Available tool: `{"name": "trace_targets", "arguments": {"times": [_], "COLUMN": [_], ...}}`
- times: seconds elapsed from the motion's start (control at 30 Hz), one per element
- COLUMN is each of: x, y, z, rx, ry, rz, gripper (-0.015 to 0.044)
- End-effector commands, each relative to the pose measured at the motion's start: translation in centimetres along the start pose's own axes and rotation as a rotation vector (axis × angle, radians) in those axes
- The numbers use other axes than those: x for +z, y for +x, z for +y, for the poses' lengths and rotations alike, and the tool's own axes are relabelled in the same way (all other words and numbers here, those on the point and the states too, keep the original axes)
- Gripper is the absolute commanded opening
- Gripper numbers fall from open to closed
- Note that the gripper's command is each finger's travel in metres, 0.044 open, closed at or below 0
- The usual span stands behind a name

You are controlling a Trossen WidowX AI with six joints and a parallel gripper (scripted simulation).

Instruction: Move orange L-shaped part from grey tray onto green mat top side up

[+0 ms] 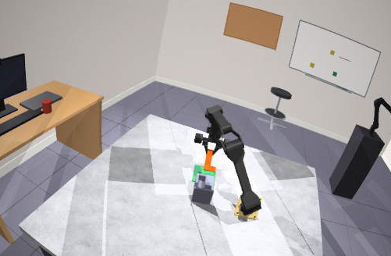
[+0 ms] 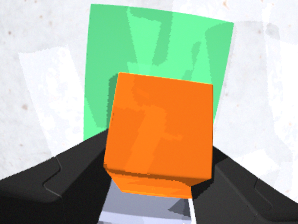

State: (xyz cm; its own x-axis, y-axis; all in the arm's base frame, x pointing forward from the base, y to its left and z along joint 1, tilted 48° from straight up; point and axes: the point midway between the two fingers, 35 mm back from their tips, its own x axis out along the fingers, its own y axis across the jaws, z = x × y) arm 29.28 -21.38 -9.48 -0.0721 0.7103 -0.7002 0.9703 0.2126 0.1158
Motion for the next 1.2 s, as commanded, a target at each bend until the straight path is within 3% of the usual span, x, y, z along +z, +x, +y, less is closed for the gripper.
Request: {"name": "trace_targets", "arguments": {"times": [0.0,1.03,1.17], "x": [-0.1,-0.1,-0.1], "y": [0.7,4.9,4.9], "z": [0.1,0.0,0.0], "rx": [0.001,-0.003,-0.003], "ry": [0.003,0.001,0.001], "rz": [0.004,0.009,0.009], "gripper": [0.0000,0.0000,0.0105]}}
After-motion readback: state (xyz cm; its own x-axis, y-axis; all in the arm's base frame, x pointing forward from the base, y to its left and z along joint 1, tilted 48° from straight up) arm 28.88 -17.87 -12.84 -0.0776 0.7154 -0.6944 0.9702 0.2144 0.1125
